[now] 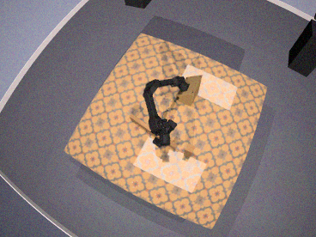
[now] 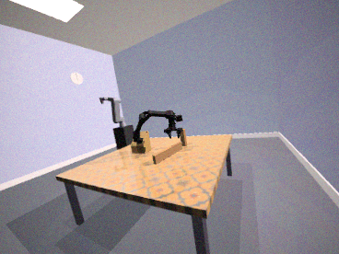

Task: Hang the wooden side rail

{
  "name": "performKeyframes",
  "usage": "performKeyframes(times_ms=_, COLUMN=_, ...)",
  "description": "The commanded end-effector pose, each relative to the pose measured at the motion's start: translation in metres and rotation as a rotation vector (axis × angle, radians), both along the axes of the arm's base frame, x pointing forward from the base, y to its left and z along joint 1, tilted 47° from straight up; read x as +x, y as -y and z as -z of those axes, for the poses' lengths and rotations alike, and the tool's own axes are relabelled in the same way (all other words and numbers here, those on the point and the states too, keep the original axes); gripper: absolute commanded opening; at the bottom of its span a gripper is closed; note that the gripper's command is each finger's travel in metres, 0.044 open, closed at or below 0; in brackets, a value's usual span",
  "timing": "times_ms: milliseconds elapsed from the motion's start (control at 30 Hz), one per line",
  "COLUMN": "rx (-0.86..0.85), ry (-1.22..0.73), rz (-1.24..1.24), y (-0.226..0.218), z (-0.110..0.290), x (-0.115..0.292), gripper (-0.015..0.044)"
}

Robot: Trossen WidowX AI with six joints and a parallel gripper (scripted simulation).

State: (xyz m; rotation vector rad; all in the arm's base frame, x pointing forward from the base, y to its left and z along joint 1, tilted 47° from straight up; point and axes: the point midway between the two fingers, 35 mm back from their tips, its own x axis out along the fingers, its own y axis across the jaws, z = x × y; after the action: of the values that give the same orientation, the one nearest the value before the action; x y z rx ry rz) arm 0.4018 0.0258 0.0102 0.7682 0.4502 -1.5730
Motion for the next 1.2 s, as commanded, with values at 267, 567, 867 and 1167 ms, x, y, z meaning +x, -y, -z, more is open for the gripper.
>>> performKeyframes(times_ms=267, rx=-0.010, ry=-0.009, rz=0.008, y=0.029, z=0.024, x=-0.003, gripper=0.0440)
performKeyframes(times_ms=567, rx=-0.009, ry=-0.009, rz=0.008, y=0.038, z=0.033, x=-0.003, gripper=0.0440)
performKeyframes(times_ms=867, rx=-0.011, ry=-0.015, rz=0.007, y=0.048, z=0.042, x=-0.003, gripper=0.0440)
performKeyframes(times_ms=1167, rx=-0.011, ry=-0.014, rz=0.007, y=0.059, z=0.052, x=-0.004, gripper=0.0440)
